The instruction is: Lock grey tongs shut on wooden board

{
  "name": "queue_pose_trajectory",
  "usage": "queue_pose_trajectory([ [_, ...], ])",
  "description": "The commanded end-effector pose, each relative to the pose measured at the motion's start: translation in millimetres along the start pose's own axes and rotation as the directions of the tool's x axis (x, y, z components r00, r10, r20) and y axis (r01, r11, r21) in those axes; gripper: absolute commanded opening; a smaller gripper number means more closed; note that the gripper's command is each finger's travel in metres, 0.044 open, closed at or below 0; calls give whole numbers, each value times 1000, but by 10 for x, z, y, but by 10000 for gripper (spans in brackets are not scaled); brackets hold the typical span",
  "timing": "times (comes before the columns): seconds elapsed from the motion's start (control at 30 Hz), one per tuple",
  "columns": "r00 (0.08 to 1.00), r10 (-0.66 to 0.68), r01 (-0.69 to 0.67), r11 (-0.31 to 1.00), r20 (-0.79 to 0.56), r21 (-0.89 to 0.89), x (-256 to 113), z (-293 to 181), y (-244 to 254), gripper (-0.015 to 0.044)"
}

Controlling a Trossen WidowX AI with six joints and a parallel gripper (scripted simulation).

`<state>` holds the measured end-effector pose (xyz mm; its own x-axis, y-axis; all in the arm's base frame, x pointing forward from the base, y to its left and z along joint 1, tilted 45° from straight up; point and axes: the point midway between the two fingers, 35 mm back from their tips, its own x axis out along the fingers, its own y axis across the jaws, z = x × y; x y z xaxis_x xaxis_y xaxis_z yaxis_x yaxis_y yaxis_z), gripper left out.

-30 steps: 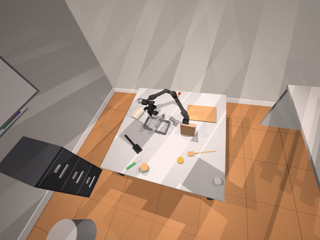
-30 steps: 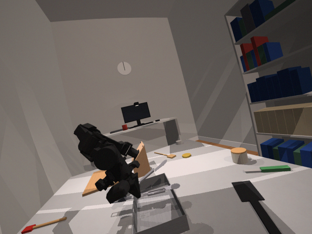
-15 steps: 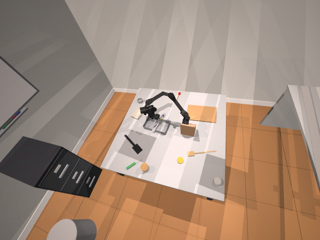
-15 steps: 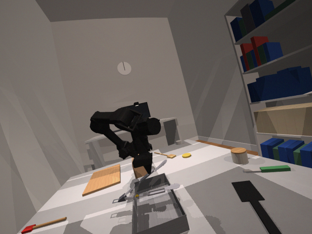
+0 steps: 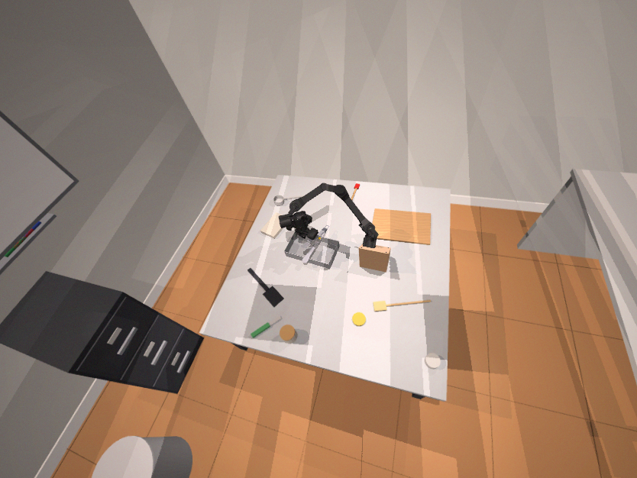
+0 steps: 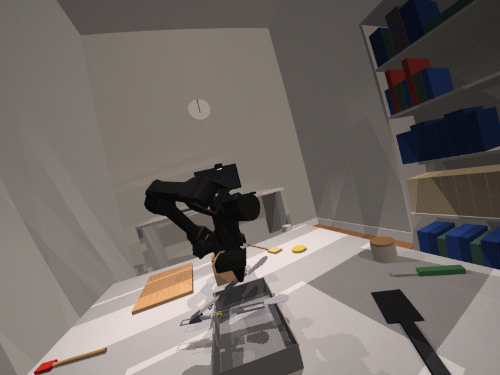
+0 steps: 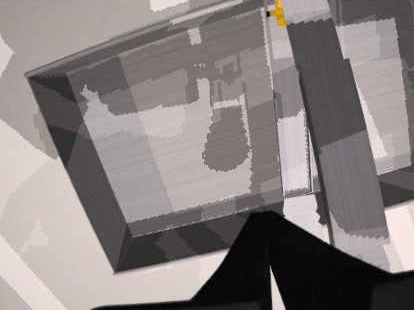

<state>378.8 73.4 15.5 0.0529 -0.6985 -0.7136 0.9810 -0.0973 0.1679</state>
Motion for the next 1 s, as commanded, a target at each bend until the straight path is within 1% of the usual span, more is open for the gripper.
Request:
queue_pose_trajectory([
  [0.0,1000,1,-1,1000,4,-5,80,-8,1,-150],
  [0.8,1000,2,-2,1000,6,-5,470,4,-4,-150],
  [0.97,1000,2,-2,1000,6,-4,493,5,-5,-150],
])
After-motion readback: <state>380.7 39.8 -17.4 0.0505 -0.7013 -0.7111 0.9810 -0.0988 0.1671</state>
